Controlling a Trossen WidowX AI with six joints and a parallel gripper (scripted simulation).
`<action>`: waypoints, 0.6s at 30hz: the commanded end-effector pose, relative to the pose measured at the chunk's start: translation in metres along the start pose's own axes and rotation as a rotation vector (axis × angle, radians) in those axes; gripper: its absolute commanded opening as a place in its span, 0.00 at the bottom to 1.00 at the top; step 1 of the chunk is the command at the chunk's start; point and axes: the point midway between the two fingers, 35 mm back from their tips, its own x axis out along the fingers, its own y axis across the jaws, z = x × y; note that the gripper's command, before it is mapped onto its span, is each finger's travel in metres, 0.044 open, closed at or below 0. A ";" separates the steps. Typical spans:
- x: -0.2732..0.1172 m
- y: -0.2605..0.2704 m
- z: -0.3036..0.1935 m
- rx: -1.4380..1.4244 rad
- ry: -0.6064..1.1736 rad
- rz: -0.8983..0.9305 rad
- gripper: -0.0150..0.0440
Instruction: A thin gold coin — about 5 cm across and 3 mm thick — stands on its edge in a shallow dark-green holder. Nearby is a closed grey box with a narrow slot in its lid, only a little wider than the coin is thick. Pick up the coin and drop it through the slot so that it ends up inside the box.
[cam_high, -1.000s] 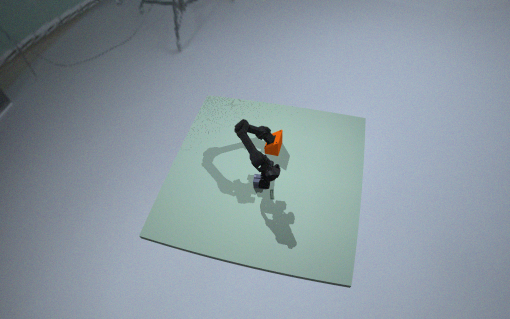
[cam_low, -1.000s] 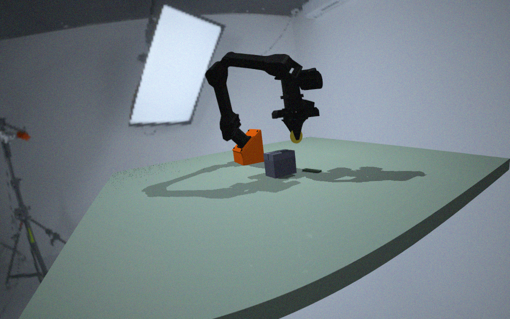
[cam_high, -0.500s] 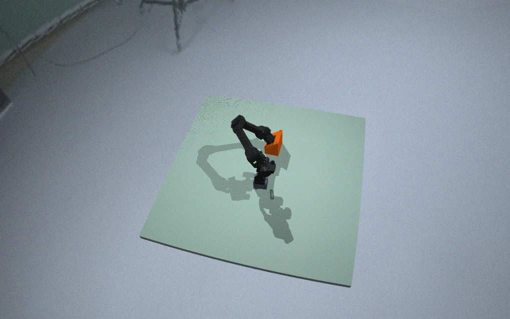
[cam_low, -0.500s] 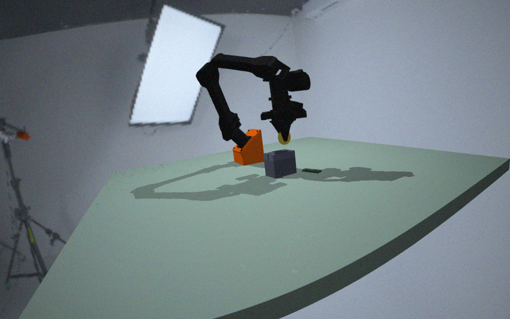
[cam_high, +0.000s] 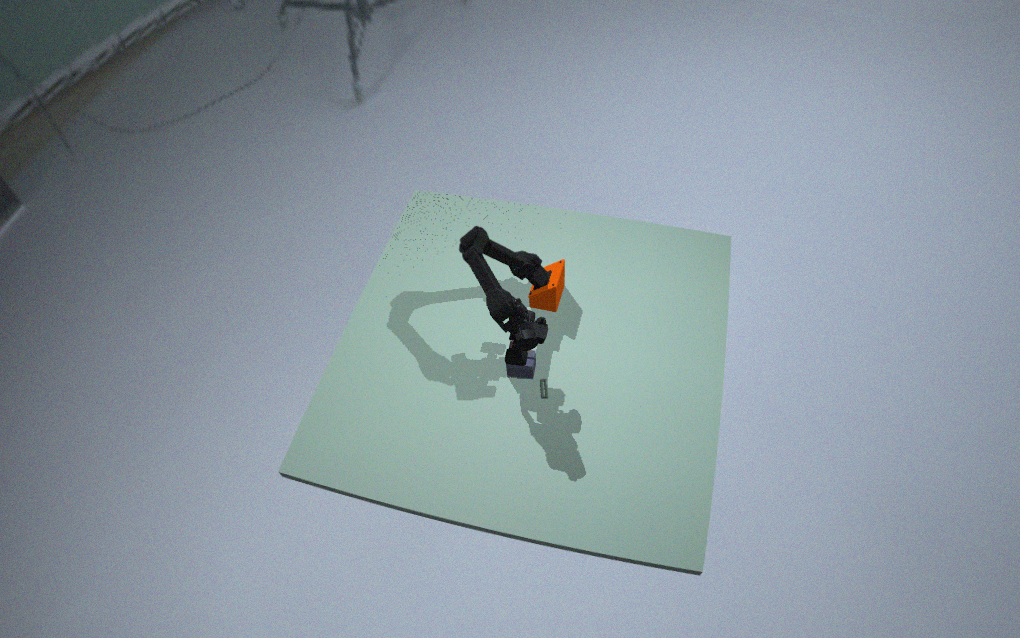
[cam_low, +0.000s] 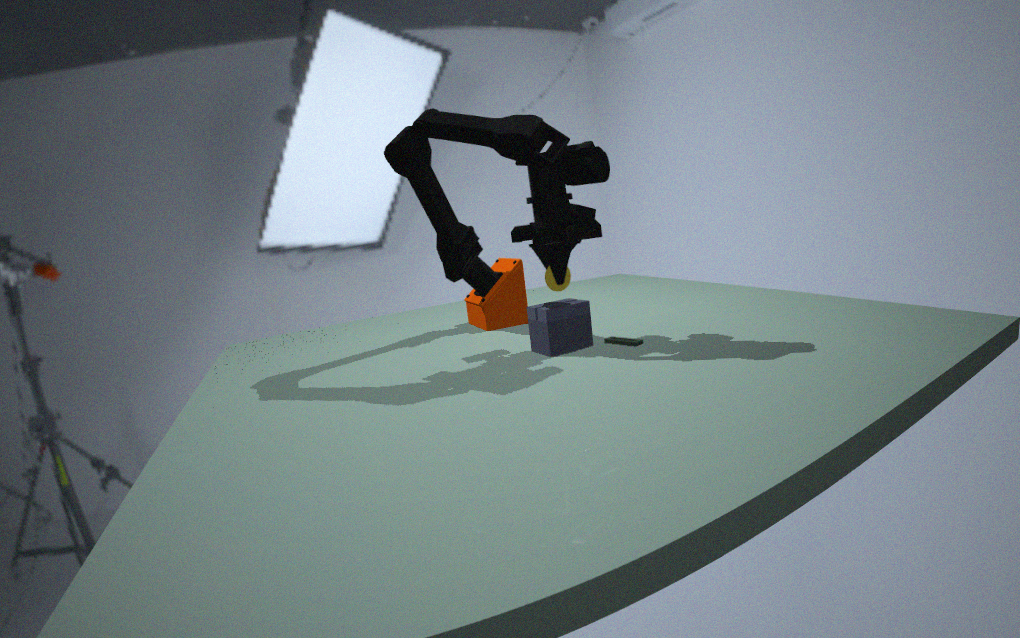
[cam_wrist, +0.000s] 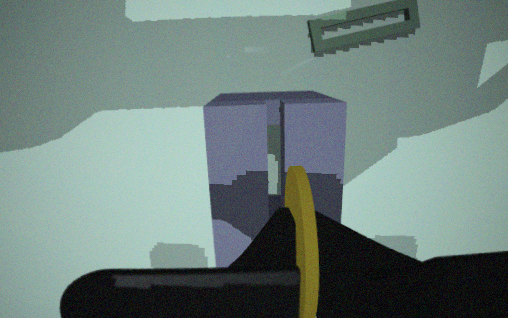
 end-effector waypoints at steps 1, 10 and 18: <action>-0.001 -0.001 0.001 0.001 -0.001 -0.002 0.25; -0.001 0.000 -0.001 -0.001 0.000 -0.002 0.25; 0.000 0.003 -0.005 -0.013 0.000 -0.001 0.25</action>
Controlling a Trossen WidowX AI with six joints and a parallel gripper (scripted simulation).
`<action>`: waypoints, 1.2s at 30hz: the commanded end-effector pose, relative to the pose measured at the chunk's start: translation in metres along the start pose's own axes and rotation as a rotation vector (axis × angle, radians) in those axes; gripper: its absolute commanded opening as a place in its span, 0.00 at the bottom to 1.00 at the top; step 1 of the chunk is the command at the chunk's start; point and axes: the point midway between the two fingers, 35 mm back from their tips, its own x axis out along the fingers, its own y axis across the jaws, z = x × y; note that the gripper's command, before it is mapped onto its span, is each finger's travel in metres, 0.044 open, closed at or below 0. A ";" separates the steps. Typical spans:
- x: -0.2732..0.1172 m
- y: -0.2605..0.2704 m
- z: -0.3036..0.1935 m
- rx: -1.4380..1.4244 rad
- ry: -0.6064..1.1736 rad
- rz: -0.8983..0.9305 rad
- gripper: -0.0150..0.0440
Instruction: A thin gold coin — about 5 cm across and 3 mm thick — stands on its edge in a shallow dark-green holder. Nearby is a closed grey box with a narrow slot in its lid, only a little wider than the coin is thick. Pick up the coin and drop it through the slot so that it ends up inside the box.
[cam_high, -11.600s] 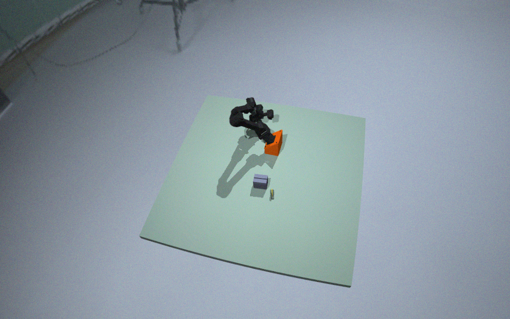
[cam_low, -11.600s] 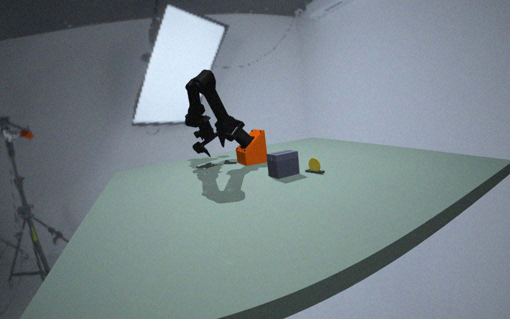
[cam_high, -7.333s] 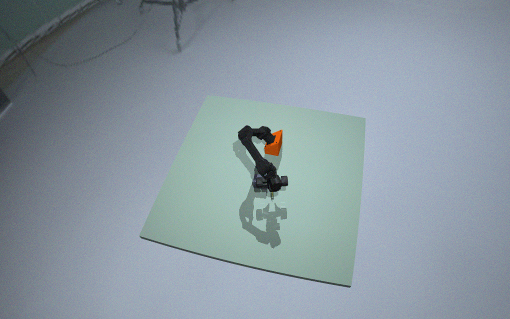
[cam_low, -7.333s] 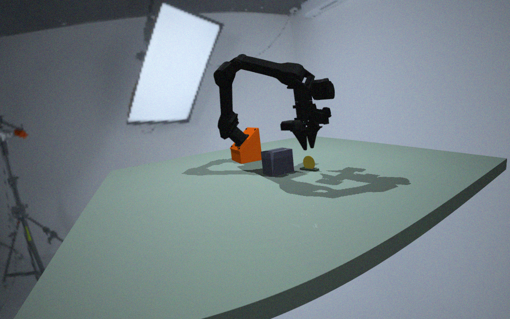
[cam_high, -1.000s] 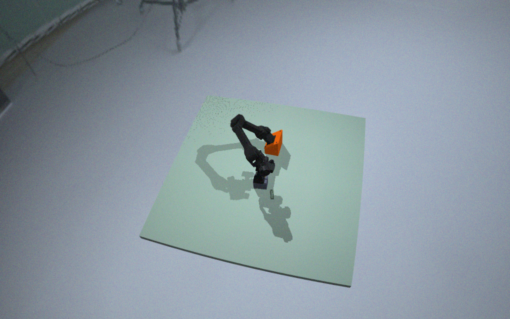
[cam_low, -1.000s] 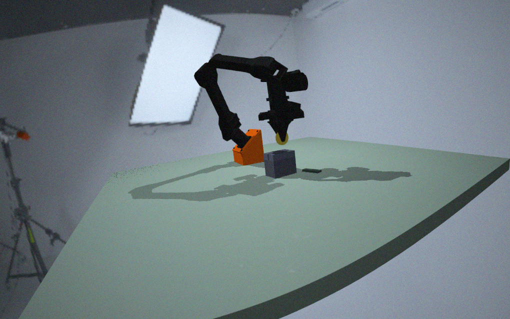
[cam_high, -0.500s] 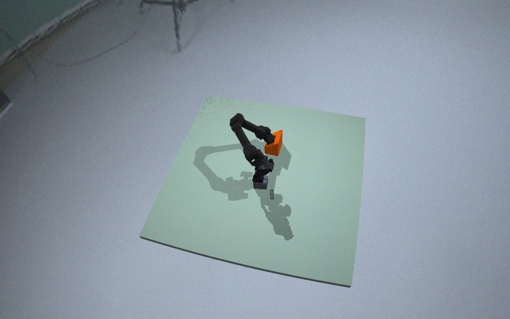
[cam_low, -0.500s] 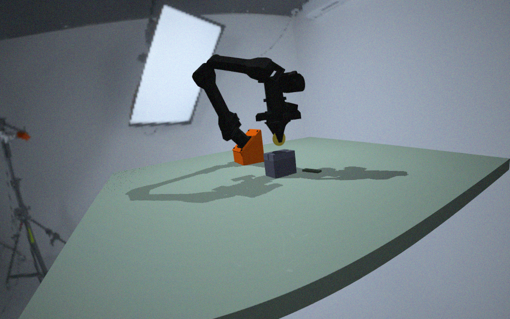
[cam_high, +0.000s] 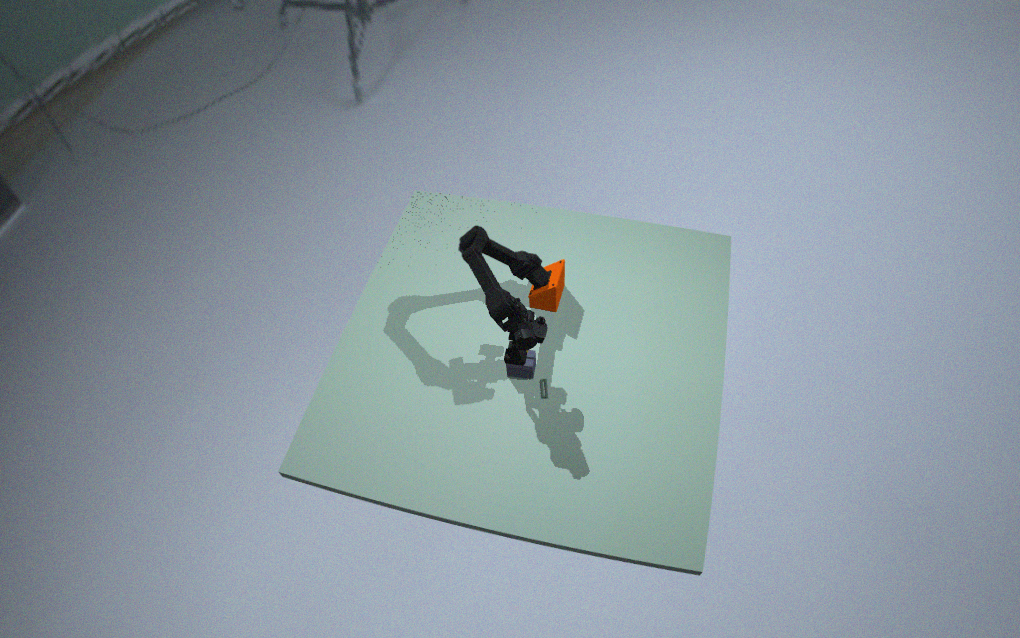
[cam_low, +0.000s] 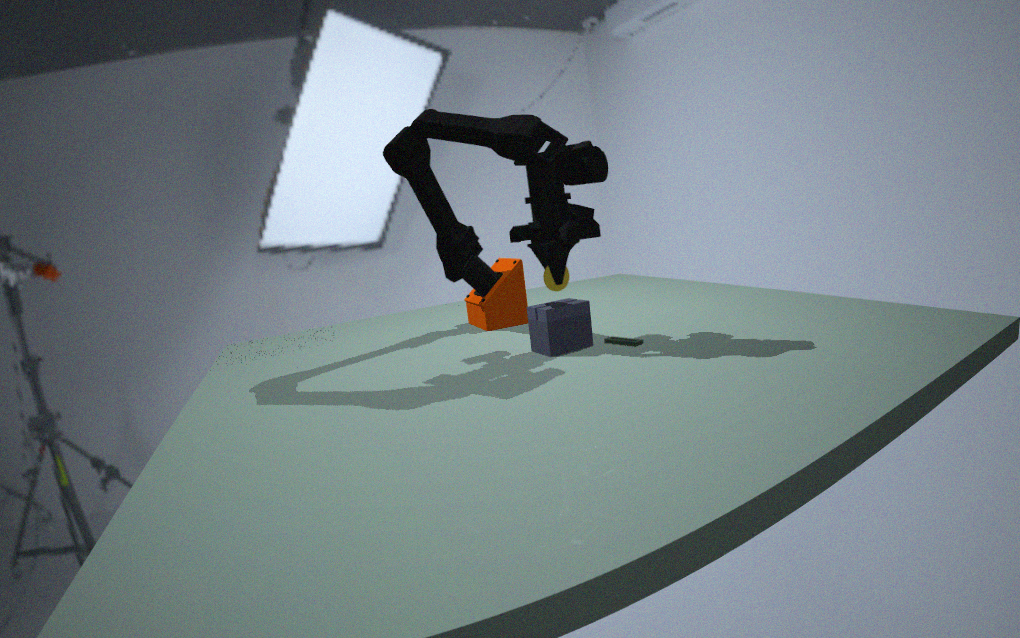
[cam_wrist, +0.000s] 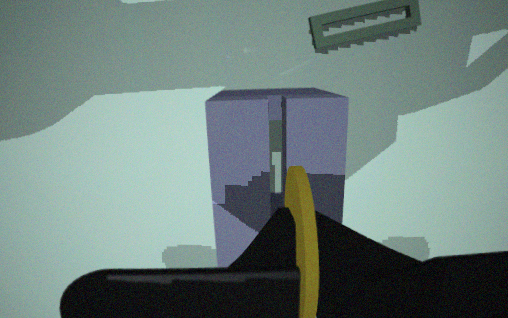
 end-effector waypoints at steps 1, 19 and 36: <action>0.000 0.003 -0.003 -0.013 0.001 -0.001 0.25; 0.003 0.002 -0.002 -0.005 -0.001 0.001 0.25; 0.010 0.005 -0.003 -0.014 -0.001 0.001 0.25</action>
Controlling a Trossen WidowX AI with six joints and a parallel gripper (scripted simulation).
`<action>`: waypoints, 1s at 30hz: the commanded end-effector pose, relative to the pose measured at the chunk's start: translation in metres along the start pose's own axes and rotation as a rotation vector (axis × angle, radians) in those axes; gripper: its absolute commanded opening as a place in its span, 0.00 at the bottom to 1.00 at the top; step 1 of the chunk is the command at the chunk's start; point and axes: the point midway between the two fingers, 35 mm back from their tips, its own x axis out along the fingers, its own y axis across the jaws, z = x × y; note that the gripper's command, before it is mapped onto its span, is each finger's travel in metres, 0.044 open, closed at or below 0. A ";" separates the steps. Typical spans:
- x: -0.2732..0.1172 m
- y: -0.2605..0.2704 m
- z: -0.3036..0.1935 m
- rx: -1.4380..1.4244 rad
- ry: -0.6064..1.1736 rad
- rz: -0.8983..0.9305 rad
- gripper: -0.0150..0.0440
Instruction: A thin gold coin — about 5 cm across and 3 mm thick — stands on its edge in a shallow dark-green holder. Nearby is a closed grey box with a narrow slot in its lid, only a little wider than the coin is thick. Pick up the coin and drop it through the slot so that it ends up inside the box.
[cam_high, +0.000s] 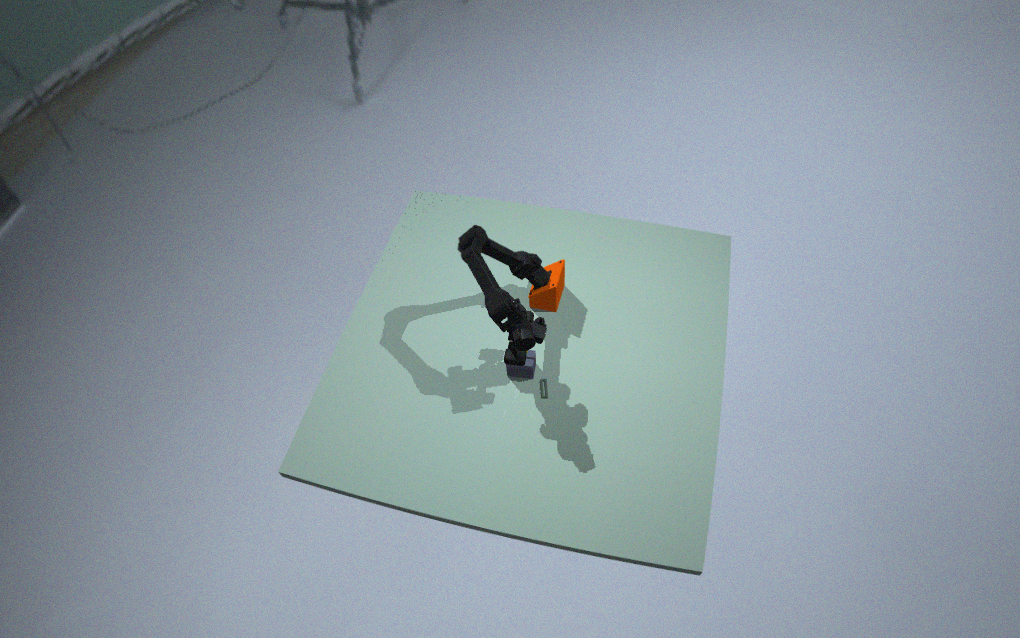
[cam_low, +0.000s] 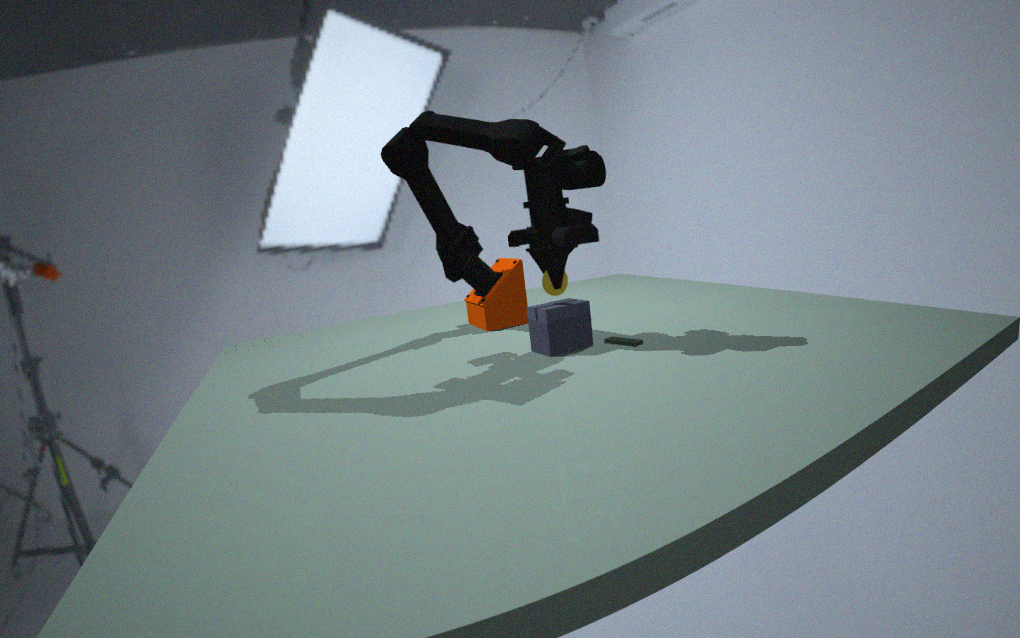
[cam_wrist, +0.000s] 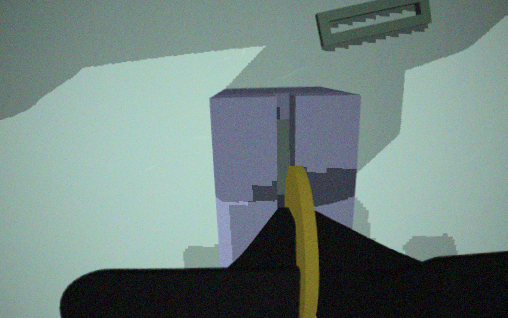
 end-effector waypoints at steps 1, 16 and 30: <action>0.003 0.002 -0.001 -0.007 0.005 0.002 0.25; 0.009 0.000 -0.001 -0.007 0.005 0.002 0.25; 0.011 0.000 0.000 0.002 -0.002 0.001 0.39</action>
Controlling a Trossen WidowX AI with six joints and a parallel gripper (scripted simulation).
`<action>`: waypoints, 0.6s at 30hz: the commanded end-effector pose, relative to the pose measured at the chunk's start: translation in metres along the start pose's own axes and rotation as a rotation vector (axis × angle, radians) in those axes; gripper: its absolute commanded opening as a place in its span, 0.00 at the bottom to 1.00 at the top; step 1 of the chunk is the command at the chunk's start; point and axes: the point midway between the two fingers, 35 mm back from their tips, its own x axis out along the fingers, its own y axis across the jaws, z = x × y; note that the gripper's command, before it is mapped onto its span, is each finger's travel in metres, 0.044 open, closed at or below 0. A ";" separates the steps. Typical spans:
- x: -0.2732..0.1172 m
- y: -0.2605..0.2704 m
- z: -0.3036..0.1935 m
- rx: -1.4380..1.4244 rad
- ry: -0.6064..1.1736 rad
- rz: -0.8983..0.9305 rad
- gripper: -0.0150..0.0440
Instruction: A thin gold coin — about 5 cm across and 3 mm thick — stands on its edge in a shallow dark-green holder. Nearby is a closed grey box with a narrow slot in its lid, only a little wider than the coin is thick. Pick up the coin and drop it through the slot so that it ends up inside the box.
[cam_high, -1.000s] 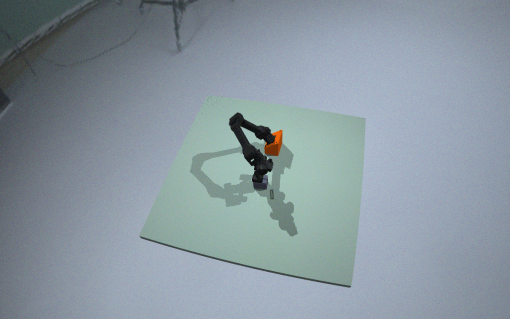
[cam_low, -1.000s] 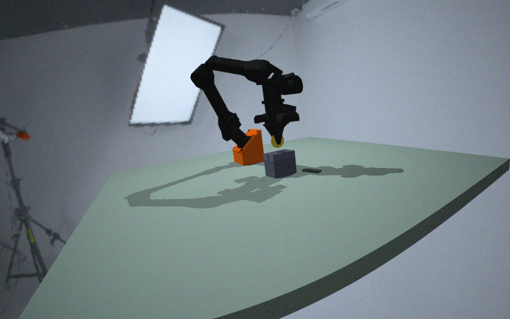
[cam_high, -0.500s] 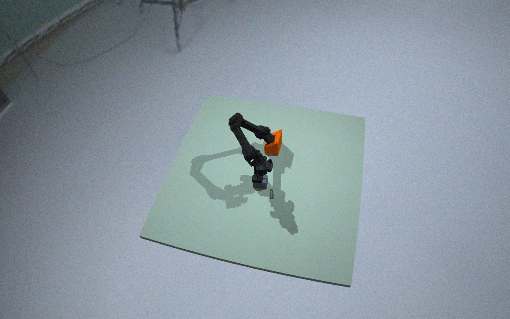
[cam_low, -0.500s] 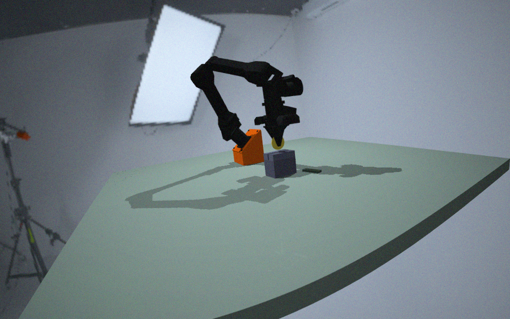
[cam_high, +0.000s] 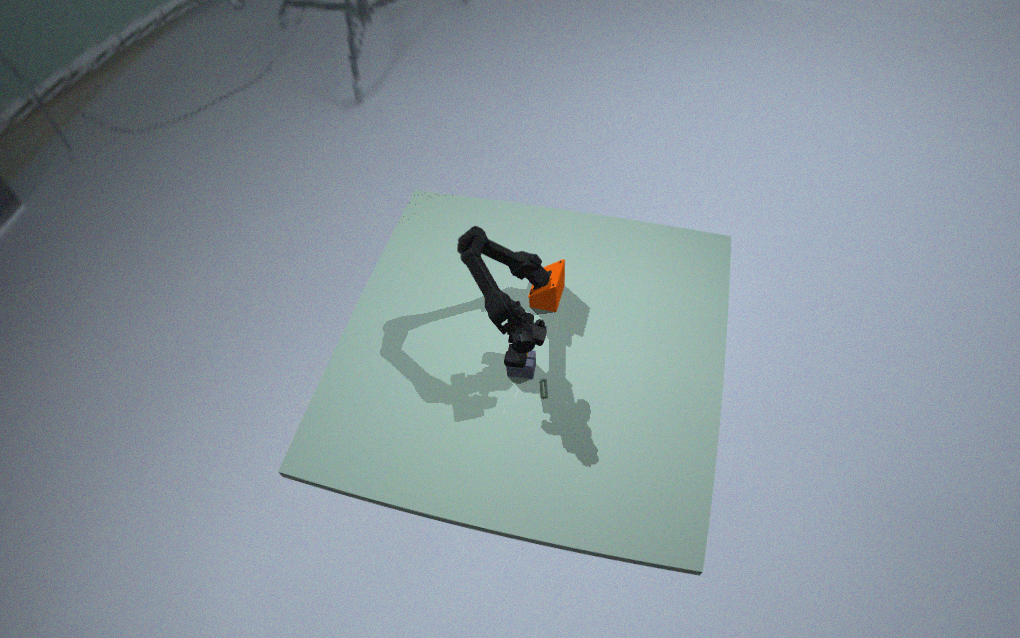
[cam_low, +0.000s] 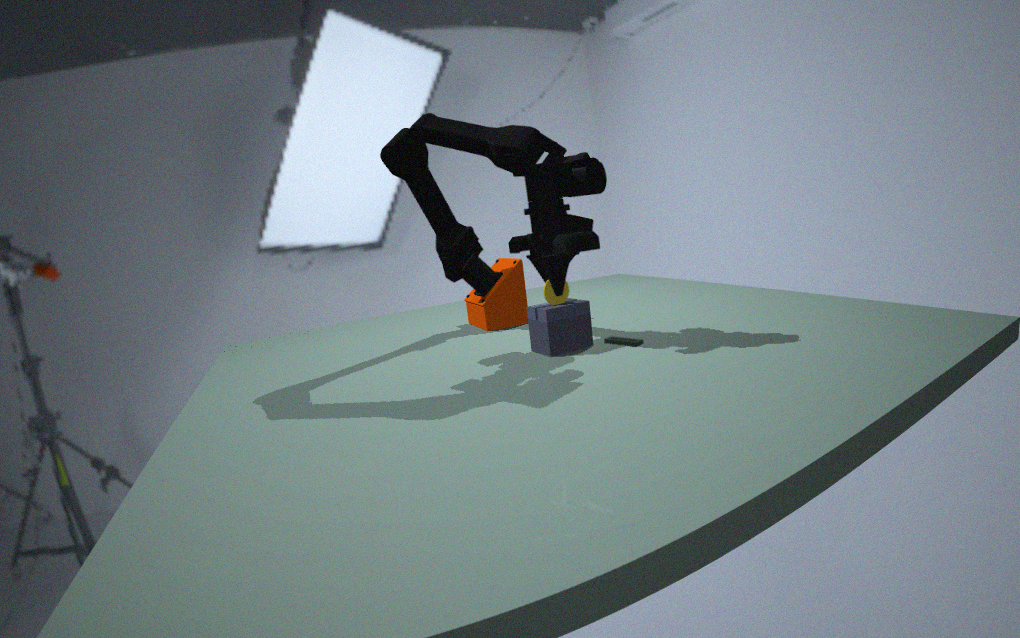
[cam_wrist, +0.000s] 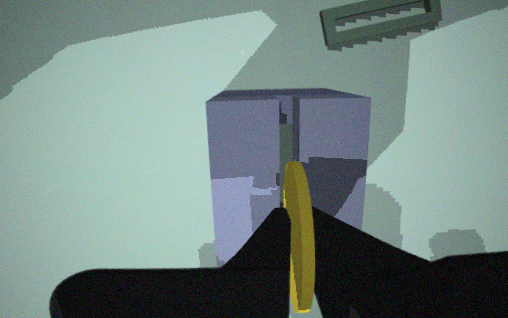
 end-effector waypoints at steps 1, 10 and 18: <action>0.000 0.000 0.000 0.001 0.000 -0.001 0.43; 0.000 0.000 0.000 0.001 0.000 -0.001 0.53; -0.017 0.000 0.000 0.000 -0.001 0.000 0.79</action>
